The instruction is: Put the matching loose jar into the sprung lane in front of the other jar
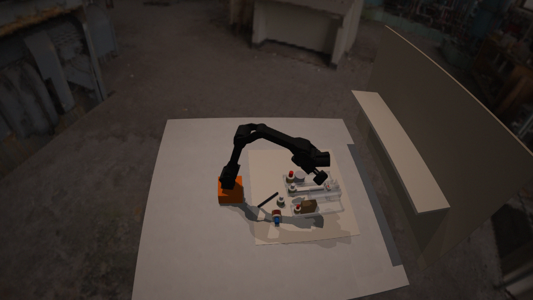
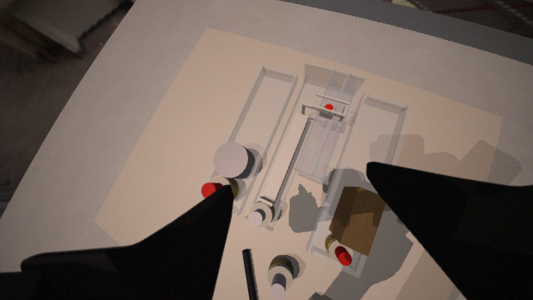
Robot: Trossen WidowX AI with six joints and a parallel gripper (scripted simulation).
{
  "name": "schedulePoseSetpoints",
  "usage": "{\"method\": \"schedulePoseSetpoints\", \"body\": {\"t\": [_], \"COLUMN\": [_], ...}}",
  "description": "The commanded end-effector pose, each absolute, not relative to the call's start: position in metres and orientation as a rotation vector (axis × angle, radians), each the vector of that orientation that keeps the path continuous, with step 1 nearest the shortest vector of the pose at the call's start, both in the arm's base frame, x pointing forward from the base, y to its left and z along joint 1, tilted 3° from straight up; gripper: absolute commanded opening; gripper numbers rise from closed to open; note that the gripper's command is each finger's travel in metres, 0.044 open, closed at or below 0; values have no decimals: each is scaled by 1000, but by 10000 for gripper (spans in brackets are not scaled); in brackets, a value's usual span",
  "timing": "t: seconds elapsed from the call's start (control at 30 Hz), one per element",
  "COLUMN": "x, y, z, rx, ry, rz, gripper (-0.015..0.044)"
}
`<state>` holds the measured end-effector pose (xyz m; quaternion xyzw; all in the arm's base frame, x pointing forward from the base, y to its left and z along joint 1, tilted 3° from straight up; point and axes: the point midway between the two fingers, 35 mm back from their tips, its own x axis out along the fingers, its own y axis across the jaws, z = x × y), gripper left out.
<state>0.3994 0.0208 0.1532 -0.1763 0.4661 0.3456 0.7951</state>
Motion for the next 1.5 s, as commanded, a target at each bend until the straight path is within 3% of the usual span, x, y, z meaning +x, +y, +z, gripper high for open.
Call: {"method": "schedulePoseSetpoints", "body": {"t": [0.0, 0.23, 0.57, 1.47], "x": [350, 279, 283, 282], "y": [-5, -38, -33, -34], "z": [119, 87, 41, 9], "rx": [-407, -486, -486, -486], "ry": [1244, 1538, 1538, 1538], "rz": [599, 415, 415, 415], "gripper": [440, 440, 440, 440]}}
